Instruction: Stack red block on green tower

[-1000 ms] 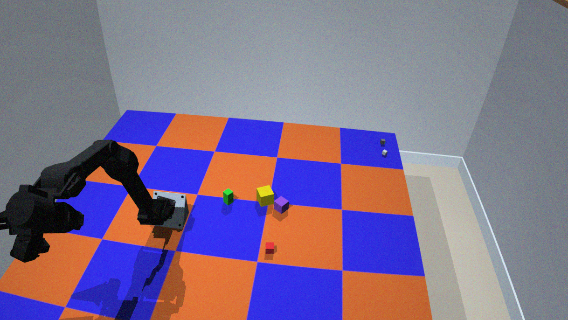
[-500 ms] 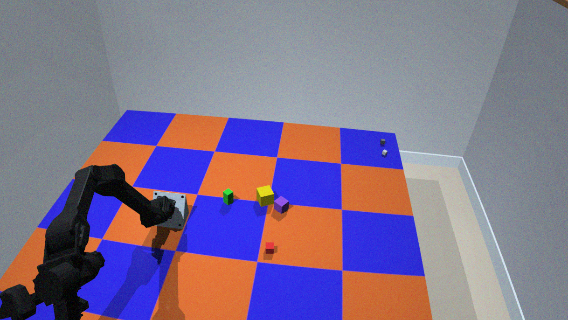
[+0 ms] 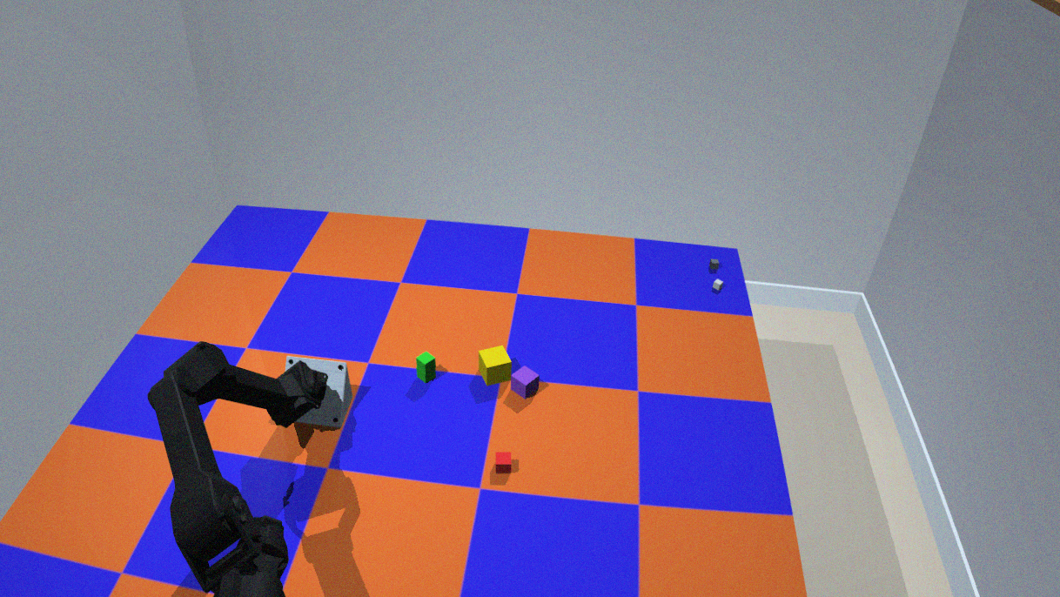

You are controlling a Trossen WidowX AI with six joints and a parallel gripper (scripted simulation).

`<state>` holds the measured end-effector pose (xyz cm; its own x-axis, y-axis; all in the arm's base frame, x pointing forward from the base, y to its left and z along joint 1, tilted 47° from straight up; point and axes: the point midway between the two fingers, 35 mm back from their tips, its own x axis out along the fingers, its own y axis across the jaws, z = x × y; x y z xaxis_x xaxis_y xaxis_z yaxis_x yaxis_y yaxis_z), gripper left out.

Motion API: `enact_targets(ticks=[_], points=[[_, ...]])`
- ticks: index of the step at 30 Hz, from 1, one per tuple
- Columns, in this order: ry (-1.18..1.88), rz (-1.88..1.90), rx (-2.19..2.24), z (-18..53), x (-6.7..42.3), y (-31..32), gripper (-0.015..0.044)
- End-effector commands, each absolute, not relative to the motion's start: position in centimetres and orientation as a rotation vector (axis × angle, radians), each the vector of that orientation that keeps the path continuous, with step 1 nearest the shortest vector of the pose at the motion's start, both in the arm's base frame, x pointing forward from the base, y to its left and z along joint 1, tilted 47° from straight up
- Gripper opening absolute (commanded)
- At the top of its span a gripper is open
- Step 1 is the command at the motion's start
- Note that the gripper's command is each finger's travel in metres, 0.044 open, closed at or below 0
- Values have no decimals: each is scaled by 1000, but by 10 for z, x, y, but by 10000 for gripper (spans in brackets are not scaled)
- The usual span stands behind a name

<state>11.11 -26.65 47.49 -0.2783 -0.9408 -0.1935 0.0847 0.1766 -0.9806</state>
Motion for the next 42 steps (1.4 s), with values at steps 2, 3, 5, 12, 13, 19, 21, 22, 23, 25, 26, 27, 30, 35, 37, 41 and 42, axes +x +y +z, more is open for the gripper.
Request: enact_targets(ticks=[2,3,5,12,13,19,21,22,23,25,26,27,30,35,37,41,42], points=[[1420,-1103,-894,428,179,-269,440],[1410,-1079,-892,421,190,-267,440],[1391,-1019,-900,408,210,-262,440],[1342,-824,-897,357,278,-231,440],[1337,-799,-894,349,287,-225,440],[1317,-670,-874,304,331,-182,440],[1314,-629,-867,288,343,-165,440],[1313,-609,-863,280,348,-156,440],[1313,-589,-860,272,353,-146,440],[1317,-557,-851,257,362,-129,440],[1322,-543,-846,248,366,-119,440],[1327,-529,-841,240,369,-110,440],[1344,-495,-828,215,376,-81,440],[1378,-454,-817,175,380,-32,440],[1392,-444,-817,160,378,-13,440],[1420,-436,-823,132,370,23,440],[1426,-436,-827,125,367,32,440]])
